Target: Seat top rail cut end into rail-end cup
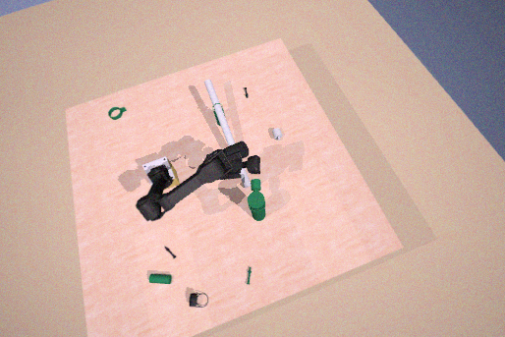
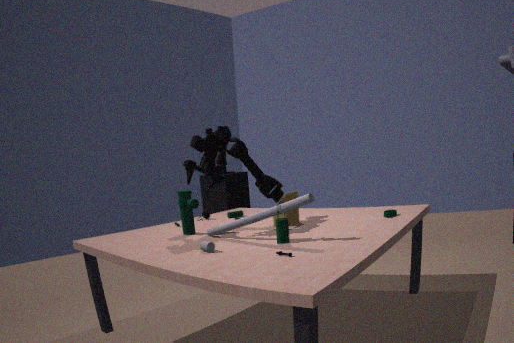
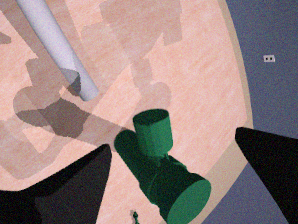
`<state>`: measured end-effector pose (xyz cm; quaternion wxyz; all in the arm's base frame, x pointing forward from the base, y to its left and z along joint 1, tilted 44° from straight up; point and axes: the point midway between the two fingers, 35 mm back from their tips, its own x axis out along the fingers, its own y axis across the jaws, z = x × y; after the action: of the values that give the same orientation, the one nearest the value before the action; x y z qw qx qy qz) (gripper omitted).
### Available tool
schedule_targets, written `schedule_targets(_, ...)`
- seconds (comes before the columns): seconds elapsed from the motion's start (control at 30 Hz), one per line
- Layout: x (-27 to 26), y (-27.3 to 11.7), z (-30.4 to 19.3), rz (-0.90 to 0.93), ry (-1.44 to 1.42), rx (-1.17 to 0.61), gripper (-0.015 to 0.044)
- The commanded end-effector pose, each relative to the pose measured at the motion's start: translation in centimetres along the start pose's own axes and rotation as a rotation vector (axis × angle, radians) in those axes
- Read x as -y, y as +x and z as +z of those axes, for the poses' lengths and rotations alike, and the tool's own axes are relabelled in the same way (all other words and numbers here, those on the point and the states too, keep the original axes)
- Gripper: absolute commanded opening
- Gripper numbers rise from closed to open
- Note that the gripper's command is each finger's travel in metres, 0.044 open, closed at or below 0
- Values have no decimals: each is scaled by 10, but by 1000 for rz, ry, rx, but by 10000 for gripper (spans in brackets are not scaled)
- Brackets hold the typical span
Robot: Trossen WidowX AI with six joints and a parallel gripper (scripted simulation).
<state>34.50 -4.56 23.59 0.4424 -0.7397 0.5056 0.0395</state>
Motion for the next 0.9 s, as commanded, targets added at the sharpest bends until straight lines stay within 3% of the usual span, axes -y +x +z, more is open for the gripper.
schedule_targets(0.0,2,1,-8,-5,-67,1,440)
schedule_targets(0.87,-13,46,-8,-4,-65,1,440)
